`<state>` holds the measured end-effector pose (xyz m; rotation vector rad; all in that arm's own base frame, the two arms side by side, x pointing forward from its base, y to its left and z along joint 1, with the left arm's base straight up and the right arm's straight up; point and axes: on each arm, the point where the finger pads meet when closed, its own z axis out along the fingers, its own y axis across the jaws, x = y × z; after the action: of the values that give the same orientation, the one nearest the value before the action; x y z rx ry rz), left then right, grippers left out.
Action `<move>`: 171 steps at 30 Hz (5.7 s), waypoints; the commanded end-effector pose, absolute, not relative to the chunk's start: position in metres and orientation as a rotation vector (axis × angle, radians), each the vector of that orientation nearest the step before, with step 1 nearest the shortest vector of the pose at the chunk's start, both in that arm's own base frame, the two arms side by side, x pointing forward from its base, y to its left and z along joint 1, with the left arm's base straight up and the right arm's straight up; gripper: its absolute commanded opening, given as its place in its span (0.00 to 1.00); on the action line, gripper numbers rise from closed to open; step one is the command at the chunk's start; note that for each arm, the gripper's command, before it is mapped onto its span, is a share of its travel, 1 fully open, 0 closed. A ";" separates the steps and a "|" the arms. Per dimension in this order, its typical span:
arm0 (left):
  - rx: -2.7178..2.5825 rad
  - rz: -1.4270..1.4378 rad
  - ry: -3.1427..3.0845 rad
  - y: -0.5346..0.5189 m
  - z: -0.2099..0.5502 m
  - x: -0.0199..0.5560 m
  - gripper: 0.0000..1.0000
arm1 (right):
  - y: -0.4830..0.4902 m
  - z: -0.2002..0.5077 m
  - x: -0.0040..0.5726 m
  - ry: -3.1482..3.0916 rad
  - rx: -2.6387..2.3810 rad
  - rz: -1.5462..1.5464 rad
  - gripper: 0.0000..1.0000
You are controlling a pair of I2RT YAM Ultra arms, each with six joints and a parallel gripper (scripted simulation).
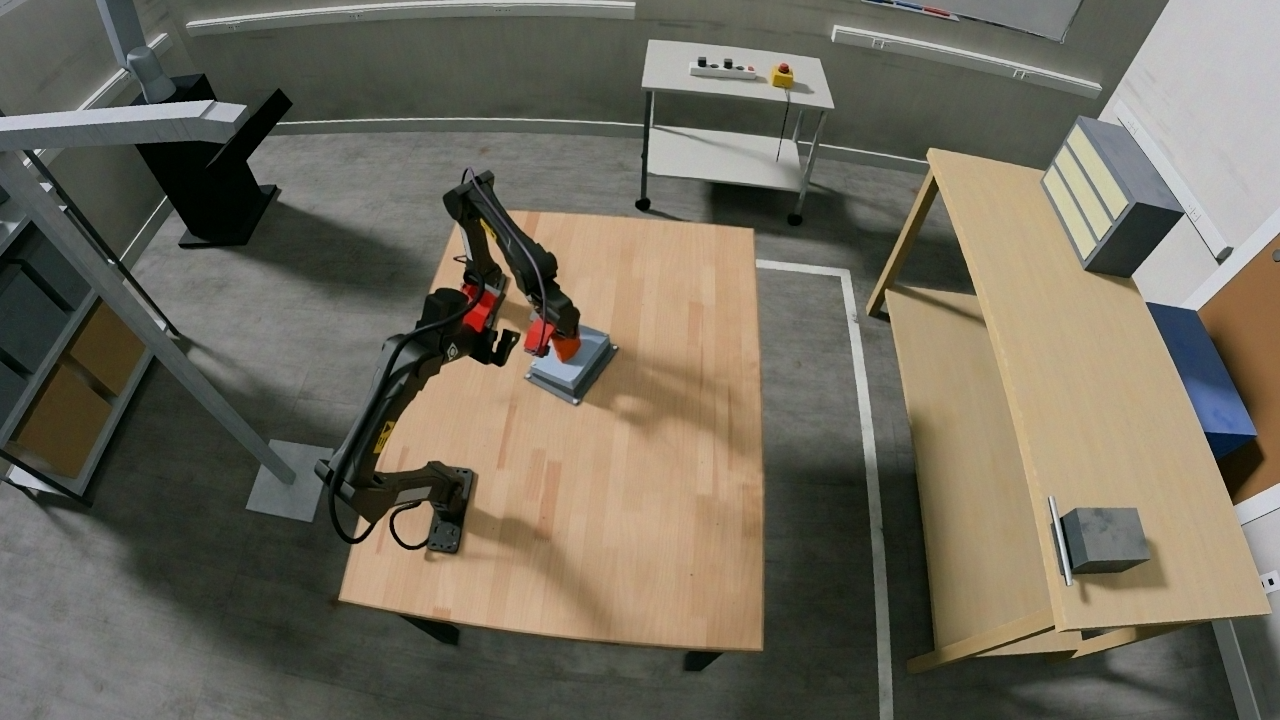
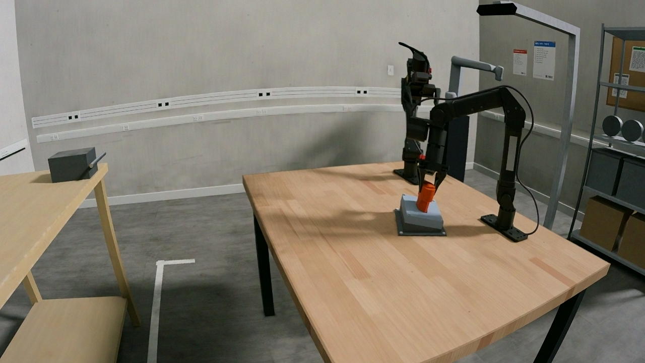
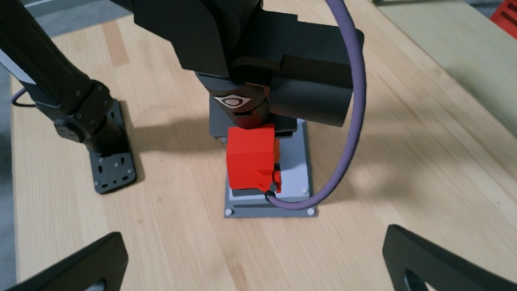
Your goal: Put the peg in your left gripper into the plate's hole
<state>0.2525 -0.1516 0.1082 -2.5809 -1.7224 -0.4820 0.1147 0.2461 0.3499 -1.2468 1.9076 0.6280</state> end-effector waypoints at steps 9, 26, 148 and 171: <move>-2.555 -0.496 -1.731 -0.148 0.100 0.256 0.39 | 0.243 0.365 0.113 1.877 -1.223 0.642 1.00; -2.584 -0.500 -1.750 -0.150 0.117 0.255 0.39 | 0.243 0.365 0.113 1.877 -1.223 0.642 1.00; -2.591 -0.498 -1.743 -0.150 0.113 0.250 0.39 | 0.243 0.365 0.113 1.877 -1.223 0.642 1.00; -2.573 -0.486 -1.731 -0.152 0.098 0.254 0.39 | 0.243 0.365 0.113 1.877 -1.223 0.642 1.00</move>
<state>0.2533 -0.1514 0.1074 -2.5803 -1.7245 -0.4878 0.1147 0.2460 0.3498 -1.2469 1.9079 0.6277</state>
